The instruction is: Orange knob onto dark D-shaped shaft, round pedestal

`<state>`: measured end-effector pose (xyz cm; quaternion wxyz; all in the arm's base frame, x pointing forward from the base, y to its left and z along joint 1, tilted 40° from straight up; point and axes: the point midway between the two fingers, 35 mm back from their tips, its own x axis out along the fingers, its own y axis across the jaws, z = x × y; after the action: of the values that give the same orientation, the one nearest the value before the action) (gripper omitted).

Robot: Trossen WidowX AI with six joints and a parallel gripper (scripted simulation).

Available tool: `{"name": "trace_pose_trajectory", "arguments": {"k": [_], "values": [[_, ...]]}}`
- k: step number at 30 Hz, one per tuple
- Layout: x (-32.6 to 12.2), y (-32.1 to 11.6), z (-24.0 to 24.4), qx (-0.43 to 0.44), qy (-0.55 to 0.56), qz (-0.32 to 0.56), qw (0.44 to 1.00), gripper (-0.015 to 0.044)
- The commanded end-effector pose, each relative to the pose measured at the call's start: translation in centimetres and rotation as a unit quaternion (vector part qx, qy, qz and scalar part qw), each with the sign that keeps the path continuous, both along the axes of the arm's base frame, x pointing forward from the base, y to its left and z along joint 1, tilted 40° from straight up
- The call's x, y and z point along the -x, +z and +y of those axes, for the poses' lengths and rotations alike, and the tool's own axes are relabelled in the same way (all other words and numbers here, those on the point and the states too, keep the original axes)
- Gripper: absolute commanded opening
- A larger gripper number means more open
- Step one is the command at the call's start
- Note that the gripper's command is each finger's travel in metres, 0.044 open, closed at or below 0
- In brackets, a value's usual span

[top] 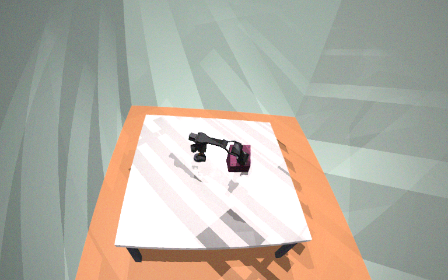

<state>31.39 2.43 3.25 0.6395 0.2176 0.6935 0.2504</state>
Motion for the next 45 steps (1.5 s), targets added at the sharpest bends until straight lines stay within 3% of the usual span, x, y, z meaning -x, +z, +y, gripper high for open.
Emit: {"name": "trace_pose_trajectory", "arguments": {"k": [1, 31, 45], "values": [[-0.6, -1.0, -1.2, 0.003, 0.0, -0.007, 1.0, 0.0], [-1.5, -8.7, -6.7, -0.01, 0.026, -0.025, 0.999, 0.0], [-1.2, -10.9, -5.2, -0.011, 0.026, -0.025, 0.999, 0.0]]}}
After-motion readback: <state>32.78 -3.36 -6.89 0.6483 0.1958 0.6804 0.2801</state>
